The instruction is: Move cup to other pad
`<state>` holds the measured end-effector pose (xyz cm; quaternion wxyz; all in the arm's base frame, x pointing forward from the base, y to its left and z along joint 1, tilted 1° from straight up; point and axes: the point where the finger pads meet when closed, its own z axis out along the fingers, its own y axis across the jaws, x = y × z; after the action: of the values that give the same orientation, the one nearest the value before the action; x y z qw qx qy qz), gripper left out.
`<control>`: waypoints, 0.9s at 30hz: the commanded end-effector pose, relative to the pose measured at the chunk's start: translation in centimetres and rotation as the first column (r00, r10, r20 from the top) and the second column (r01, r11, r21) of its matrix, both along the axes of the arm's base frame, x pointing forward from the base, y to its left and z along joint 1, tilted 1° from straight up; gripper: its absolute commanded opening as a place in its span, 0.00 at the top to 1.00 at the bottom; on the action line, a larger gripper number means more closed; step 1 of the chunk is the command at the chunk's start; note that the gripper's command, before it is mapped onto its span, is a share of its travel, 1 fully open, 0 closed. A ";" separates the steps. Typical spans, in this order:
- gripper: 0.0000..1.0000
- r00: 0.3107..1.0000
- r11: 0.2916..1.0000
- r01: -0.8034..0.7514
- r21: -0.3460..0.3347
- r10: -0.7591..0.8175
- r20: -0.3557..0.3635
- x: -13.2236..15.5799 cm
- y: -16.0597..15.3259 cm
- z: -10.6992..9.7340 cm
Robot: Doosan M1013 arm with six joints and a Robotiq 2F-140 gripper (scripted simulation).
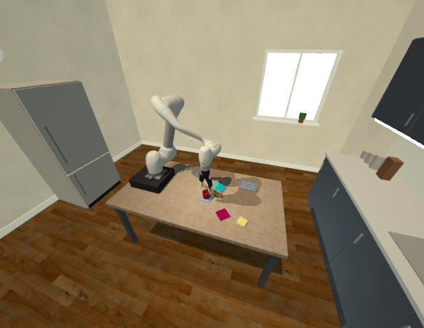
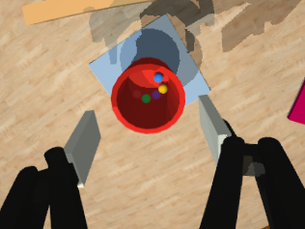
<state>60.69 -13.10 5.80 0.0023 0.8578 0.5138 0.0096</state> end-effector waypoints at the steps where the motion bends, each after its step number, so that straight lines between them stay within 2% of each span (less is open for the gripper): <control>1: 0.41 1.000 1.000 0.000 0.000 0.000 0.000 0.0 0.0 0.0; 16: 0.41 1.000 1.000 0.000 0.000 0.000 0.000 0.0 0.0 -0.1; 27: 0.41 1.000 1.000 0.000 0.000 0.000 0.000 0.0 0.0 -1.7</control>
<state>60.71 -13.09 4.54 0.0023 0.8578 0.5138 0.0096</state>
